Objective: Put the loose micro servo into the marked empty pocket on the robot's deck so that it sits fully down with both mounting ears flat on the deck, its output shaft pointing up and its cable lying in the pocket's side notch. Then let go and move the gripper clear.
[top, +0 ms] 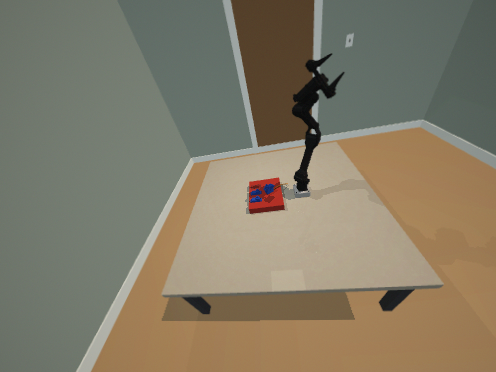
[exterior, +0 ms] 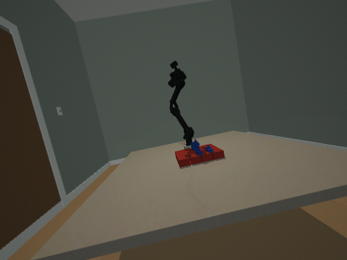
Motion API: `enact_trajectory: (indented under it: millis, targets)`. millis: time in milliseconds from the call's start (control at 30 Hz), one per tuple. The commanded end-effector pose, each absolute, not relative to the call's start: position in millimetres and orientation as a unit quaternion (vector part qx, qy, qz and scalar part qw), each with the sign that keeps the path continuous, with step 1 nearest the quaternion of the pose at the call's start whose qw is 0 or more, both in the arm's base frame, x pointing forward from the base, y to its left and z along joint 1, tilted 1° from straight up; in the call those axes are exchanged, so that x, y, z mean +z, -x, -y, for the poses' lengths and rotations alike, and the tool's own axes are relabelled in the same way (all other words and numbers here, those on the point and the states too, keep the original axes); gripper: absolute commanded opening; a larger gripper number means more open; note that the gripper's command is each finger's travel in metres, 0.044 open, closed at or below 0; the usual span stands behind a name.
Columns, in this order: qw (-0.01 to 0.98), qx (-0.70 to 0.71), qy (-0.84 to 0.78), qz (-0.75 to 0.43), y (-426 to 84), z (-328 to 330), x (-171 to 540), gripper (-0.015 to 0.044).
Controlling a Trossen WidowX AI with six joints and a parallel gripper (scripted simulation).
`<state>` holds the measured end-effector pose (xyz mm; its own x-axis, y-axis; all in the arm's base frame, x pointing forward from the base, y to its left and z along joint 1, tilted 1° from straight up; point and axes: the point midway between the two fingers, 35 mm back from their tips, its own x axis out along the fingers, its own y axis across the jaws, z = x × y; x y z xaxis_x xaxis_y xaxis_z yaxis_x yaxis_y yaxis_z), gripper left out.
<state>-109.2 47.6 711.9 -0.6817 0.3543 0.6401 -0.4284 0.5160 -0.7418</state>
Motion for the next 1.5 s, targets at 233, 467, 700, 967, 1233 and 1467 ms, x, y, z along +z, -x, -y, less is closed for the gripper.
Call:
enact_trajectory:
  millis: [233, 467, 700, 967, 1233, 1467]
  targets:
    - [0.435, 0.511, -0.042, 0.74, 87.6, -61.7, 717.5, 0.044]
    - [0.472, 0.539, -0.061, 0.695, 65.6, -76.2, 721.4, 0.044]
    - [0.53, 0.578, -0.103, 0.612, 25.9, -98.7, 724.5, 0.044]
    - [0.581, 0.59, -0.138, 0.544, -13.4, -116.2, 721.9, 0.044]
    - [0.64, 0.589, -0.179, 0.461, -62.1, -133.3, 712.5, 0.044]
    - [0.674, 0.579, -0.212, 0.407, -94.4, -141.2, 703.5, 0.044]
